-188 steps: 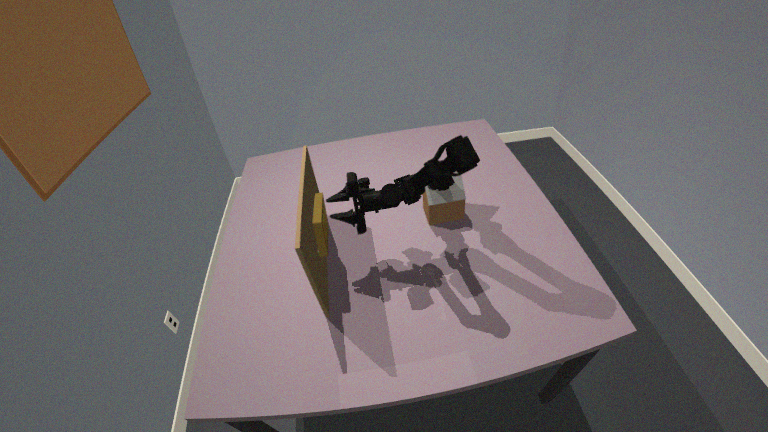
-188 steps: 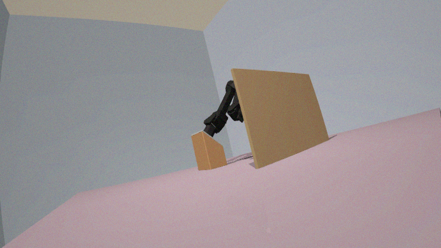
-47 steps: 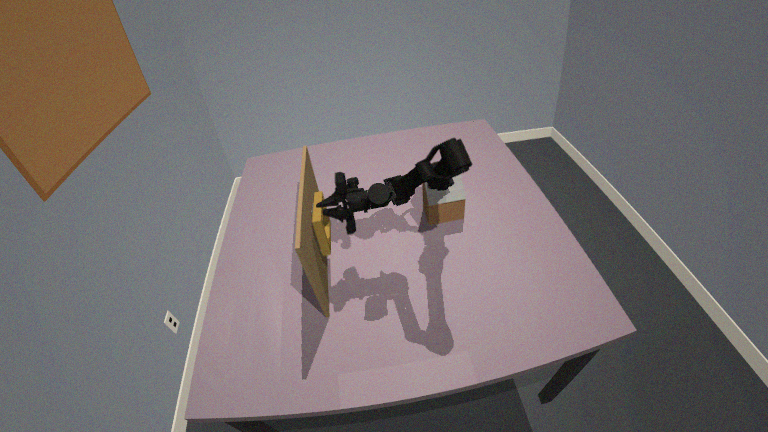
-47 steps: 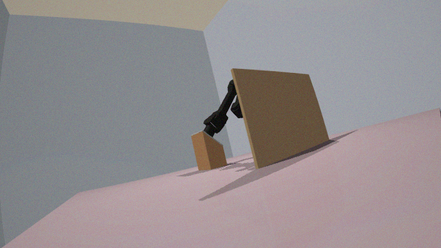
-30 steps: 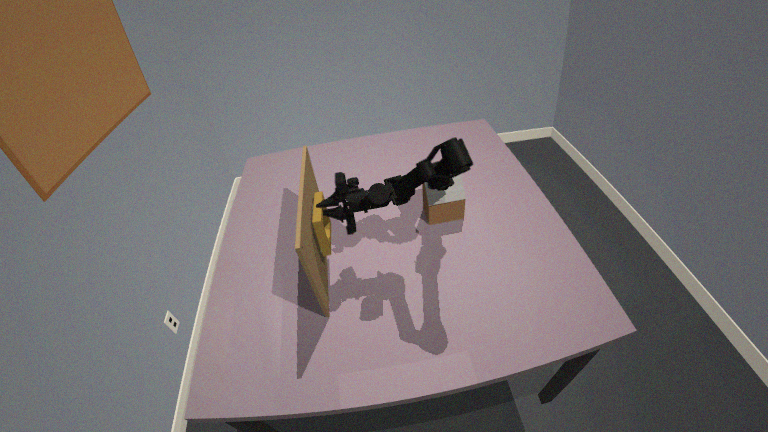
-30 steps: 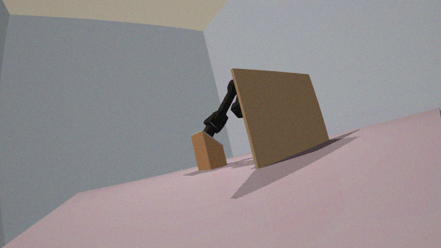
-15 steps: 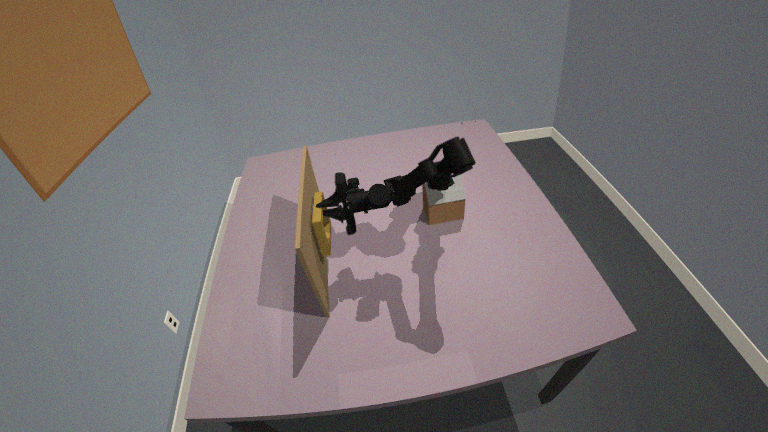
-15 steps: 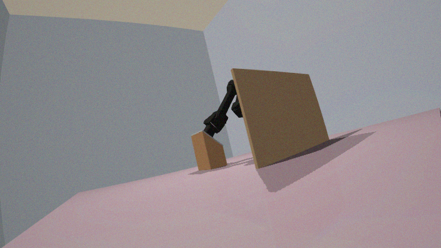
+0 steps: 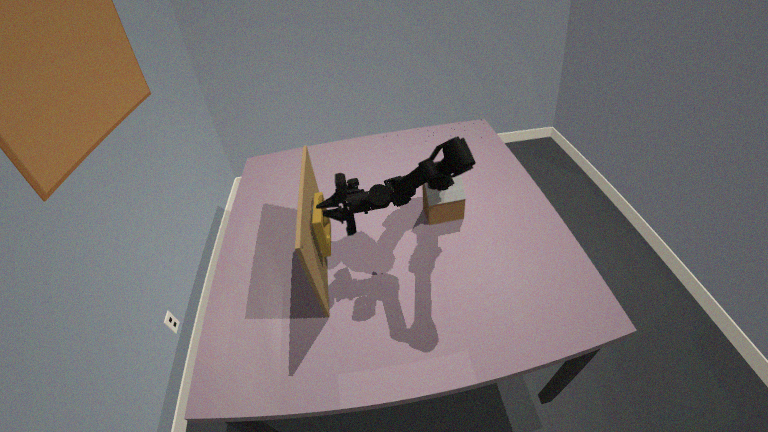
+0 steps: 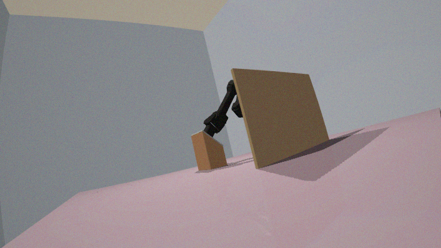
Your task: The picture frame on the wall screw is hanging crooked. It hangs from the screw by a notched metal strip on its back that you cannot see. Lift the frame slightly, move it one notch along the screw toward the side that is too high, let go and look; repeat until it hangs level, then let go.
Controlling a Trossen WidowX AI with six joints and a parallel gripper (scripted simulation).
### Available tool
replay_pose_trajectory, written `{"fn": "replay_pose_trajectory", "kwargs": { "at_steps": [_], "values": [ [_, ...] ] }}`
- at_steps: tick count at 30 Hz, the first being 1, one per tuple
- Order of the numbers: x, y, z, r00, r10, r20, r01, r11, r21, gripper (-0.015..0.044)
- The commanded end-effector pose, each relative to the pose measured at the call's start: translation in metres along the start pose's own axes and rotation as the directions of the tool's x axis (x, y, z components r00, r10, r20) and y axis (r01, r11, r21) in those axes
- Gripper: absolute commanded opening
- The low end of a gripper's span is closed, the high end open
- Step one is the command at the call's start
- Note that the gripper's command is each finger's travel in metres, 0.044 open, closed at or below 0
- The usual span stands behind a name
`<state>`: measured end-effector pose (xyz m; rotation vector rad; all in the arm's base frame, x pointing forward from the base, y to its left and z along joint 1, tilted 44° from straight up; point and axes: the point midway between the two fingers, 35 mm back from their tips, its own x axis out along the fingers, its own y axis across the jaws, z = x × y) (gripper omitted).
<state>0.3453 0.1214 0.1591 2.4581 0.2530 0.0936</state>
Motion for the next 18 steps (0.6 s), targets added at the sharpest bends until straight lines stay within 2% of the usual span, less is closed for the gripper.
{"fn": "replay_pose_trajectory", "kwargs": {
  "at_steps": [1,18],
  "values": [
    [0.0011,0.0022,-0.0013,1.0,0.013,-0.003,-0.013,1.0,-0.002,0.0],
    [0.0012,-0.0034,-0.0008,1.0,0.013,-0.003,-0.013,1.0,-0.002,0.0]
  ]
}}
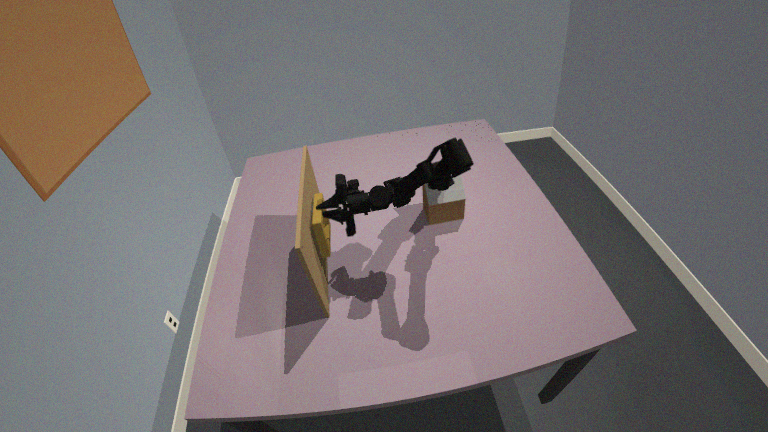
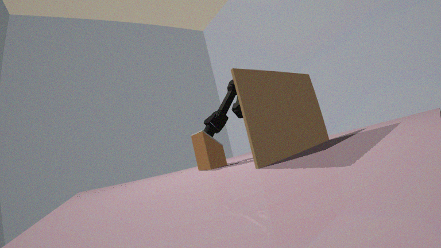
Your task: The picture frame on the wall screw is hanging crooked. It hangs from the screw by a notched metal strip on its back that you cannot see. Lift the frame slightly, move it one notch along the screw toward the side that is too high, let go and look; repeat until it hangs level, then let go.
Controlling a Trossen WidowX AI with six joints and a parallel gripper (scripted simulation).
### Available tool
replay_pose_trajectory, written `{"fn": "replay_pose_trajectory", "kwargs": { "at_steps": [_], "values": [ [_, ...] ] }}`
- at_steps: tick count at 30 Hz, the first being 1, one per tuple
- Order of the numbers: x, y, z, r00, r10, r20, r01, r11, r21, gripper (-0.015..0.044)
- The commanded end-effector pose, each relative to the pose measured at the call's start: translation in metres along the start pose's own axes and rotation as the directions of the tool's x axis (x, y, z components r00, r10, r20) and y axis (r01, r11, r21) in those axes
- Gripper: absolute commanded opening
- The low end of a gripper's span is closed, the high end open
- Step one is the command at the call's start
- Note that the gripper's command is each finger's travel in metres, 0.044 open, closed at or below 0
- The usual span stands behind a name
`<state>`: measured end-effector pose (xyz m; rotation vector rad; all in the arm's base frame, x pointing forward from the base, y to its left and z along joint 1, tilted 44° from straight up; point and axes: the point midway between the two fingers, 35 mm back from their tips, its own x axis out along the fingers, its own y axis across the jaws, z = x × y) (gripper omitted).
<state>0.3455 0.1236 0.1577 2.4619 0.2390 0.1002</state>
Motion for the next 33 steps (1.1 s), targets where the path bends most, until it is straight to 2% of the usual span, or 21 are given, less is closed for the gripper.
{"fn": "replay_pose_trajectory", "kwargs": {
  "at_steps": [1,29,33],
  "values": [
    [0.0005,-0.0013,-0.0005,1.0,0.001,-0.002,-0.001,1.0,-0.004,0.0],
    [0.0003,-0.0031,0.0001,1.0,0.004,0.0,-0.004,1.0,-0.005,0.0],
    [0.0003,-0.0034,0.0001,1.0,0.005,0.0,-0.005,0.997,-0.073,0.0]
  ]
}}
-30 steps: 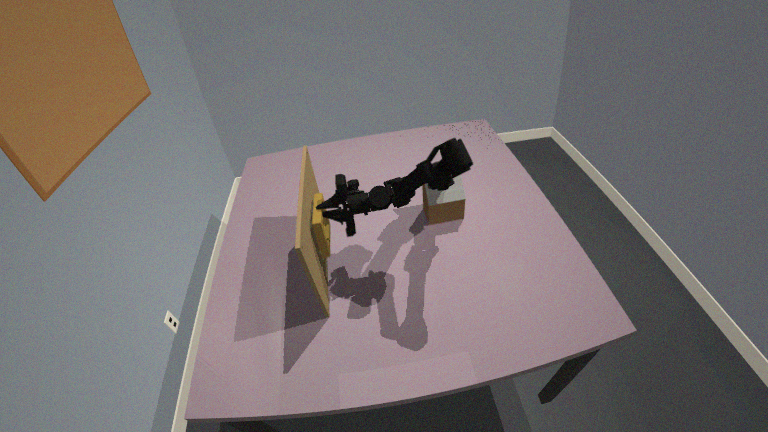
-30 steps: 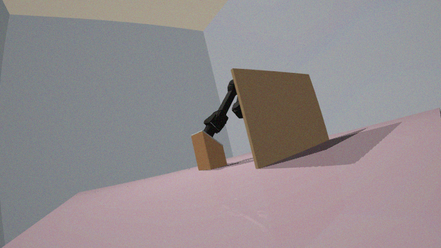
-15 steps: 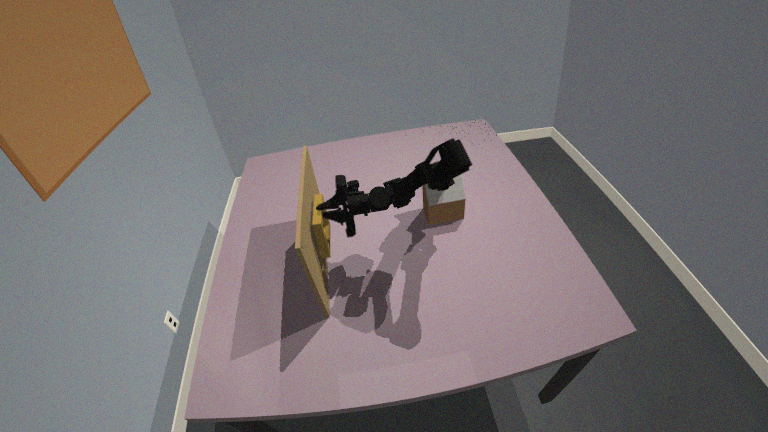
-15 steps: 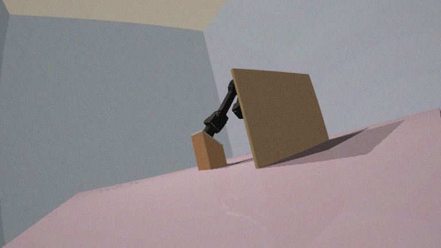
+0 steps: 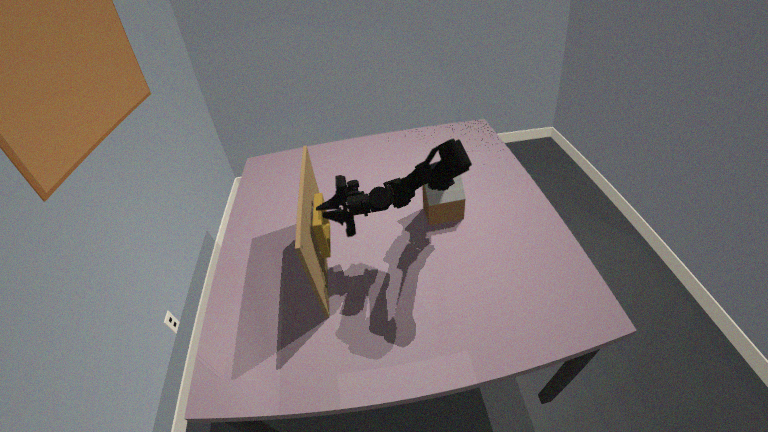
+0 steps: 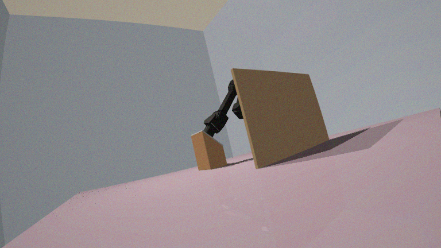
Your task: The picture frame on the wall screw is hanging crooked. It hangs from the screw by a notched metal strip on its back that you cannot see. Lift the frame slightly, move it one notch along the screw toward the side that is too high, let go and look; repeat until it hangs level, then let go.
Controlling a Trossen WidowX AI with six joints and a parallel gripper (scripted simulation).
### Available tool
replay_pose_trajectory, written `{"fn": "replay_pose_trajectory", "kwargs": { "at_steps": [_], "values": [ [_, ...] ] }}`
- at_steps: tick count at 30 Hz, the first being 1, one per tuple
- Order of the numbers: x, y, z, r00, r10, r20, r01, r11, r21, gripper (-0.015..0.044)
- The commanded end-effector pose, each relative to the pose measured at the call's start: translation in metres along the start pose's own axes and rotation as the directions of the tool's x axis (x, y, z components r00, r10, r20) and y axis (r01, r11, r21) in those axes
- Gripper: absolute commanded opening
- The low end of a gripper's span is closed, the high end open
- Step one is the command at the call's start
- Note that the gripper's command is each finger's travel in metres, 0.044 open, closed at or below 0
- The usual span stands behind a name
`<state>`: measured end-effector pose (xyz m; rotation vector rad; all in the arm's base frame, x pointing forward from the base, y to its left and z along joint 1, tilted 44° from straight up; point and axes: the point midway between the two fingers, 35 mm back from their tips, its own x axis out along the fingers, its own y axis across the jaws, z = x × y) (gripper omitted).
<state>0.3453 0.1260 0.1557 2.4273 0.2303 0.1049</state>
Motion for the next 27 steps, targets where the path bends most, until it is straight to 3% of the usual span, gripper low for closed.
{"fn": "replay_pose_trajectory", "kwargs": {
  "at_steps": [1,16,26,27],
  "values": [
    [0.0,-0.0004,-0.0001,1.0,0.001,0.0,-0.001,0.999,-0.043,0.0],
    [0.0,-0.0012,-0.0002,1.0,0.001,-0.001,-0.001,0.993,-0.116,0.0],
    [0.0,-0.0009,-0.0002,1.0,0.0,-0.001,0.0,0.995,-0.097,0.026],
    [0.0,-0.0009,-0.0002,1.0,0.0,-0.001,0.0,0.995,-0.097,0.026]
  ]
}}
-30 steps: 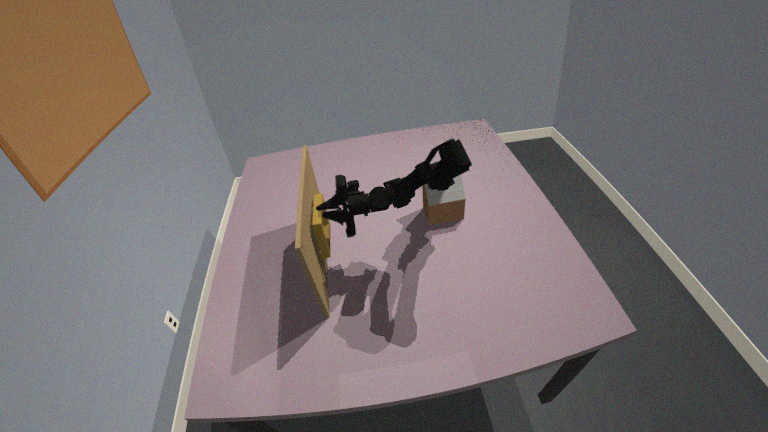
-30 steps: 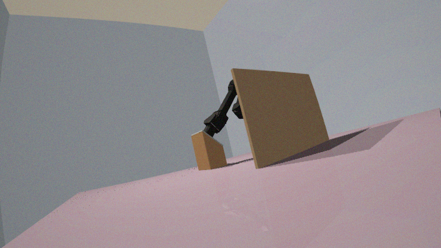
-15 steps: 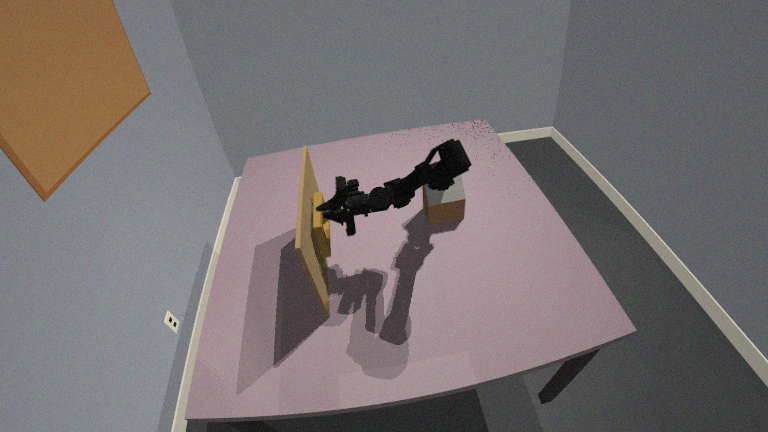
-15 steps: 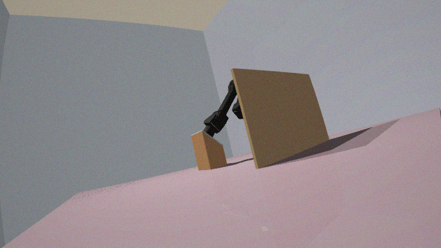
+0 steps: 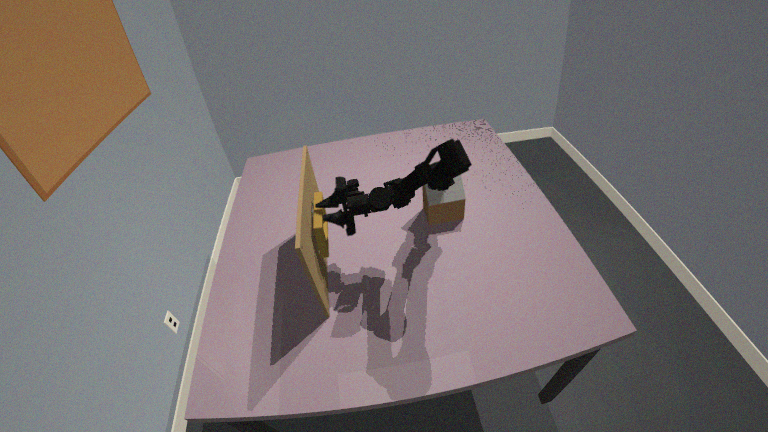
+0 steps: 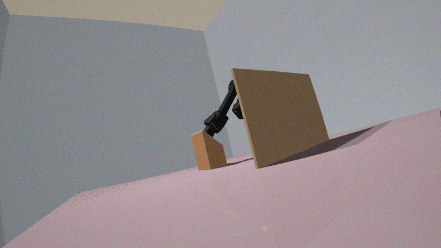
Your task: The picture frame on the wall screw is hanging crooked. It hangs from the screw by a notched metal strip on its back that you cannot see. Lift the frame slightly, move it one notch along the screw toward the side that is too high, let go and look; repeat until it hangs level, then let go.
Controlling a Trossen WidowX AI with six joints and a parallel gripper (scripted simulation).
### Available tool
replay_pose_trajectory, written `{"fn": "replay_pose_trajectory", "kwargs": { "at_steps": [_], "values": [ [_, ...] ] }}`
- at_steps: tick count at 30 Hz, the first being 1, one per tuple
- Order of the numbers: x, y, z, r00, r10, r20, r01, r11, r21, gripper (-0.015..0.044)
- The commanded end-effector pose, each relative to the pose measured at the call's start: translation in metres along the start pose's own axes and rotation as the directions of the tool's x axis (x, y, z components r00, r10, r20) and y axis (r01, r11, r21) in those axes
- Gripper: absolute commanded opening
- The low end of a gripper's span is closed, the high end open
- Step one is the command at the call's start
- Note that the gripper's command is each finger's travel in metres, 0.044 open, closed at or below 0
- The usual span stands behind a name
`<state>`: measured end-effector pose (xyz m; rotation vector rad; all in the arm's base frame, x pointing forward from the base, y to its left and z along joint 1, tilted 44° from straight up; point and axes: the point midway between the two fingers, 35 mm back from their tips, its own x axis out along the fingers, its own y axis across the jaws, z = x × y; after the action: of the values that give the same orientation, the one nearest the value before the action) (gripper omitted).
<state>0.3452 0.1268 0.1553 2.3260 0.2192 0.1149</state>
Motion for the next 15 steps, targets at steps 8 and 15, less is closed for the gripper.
{"fn": "replay_pose_trajectory", "kwargs": {
  "at_steps": [8,15],
  "values": [
    [-0.036,0.003,-0.009,1.0,-0.005,0.005,0.005,0.999,0.044,0.026],
    [-0.09,0.0,-0.004,1.0,-0.013,0.012,0.011,0.994,0.105,0.026]
  ]
}}
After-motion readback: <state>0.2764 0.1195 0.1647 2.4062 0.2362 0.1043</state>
